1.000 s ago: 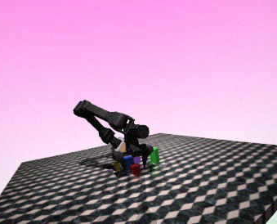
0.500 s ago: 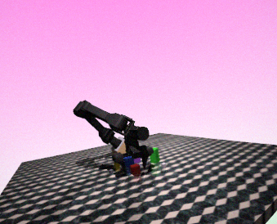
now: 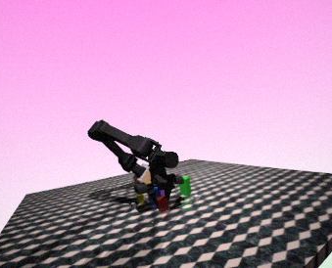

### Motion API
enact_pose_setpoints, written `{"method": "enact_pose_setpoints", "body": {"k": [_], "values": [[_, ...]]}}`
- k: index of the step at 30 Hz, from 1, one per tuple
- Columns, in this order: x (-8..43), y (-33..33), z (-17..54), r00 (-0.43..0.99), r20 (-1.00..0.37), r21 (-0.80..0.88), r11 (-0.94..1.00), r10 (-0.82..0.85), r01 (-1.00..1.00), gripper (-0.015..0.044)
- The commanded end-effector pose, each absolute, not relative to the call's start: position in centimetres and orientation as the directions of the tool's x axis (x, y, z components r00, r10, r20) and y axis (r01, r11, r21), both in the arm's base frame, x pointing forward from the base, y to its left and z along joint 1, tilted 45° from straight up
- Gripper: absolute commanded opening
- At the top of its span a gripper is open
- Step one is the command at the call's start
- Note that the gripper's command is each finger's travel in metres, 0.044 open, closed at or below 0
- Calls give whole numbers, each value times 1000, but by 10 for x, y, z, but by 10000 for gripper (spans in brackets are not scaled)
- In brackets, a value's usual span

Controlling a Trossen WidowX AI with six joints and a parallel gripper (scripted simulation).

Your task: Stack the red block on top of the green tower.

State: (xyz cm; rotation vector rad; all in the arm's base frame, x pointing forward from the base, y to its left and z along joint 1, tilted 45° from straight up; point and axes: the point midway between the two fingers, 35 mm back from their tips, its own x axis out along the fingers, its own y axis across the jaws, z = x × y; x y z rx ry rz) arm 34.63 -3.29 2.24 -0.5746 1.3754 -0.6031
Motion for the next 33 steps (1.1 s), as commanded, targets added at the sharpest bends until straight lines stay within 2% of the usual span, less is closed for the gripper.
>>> {"method": "enact_pose_setpoints", "body": {"k": [1,5,9,33], "values": [[346,-33,23,96,-716,-690,722,-692,58,131],[346,-33,23,96,-716,-690,722,-692,58,105],[346,-27,29,96,-716,-690,722,-692,56,0],[335,50,107,95,-717,-689,723,-690,50,0]]}}
